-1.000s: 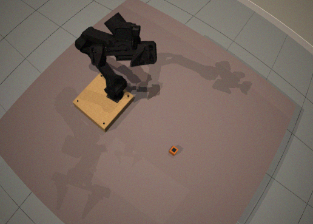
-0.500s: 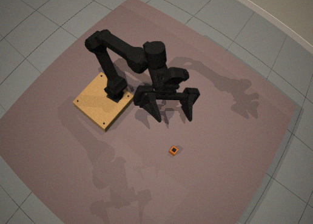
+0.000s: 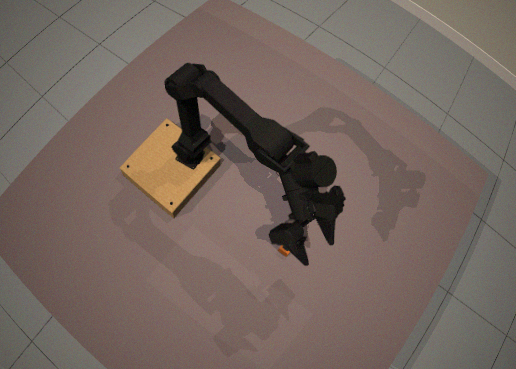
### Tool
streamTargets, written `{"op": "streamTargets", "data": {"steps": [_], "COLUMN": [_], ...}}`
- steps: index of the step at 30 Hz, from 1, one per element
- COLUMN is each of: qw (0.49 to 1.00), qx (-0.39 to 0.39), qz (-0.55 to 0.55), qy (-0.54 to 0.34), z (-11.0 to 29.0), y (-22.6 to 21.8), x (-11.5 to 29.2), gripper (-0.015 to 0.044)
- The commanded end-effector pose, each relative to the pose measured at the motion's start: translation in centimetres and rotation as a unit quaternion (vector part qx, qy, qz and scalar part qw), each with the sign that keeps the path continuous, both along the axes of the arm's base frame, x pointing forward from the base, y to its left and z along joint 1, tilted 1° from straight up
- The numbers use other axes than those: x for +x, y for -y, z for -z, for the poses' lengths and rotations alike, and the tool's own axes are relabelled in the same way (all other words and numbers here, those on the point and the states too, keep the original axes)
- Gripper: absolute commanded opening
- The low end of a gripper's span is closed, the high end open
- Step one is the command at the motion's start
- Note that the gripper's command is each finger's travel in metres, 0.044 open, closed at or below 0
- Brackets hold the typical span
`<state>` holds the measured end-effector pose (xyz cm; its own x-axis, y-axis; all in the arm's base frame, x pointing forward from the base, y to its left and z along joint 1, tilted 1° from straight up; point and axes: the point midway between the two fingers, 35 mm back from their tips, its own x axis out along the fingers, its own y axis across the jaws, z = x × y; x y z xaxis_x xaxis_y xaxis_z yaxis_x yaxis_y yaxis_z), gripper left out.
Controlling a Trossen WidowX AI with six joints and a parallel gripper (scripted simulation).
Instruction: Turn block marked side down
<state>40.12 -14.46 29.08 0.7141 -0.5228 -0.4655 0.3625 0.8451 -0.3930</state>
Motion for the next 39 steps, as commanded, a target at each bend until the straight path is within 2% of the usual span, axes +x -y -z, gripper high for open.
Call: {"op": "streamTargets", "data": {"steps": [1,7,12,21,26,39], "qw": [0.99,0.937,0.87,0.868,0.868,0.868], "qx": [0.076,0.201,0.293,0.297,0.297,0.297], "qz": [-0.02,-0.029,-0.015,-0.014,-0.014,-0.014], "qy": [-0.115,-0.284,-0.395,-0.399,-0.399,-0.399], "z": [6.6,15.0,19.4,19.4,22.9,24.4], "y": [-0.9,-3.1,-5.0,-5.0,-4.9,-4.9], "x": [0.5,-1.4,-4.1,-3.8,-3.6,-3.2], "gripper": [0.044,0.044,0.044,0.044,0.044,0.044]}}
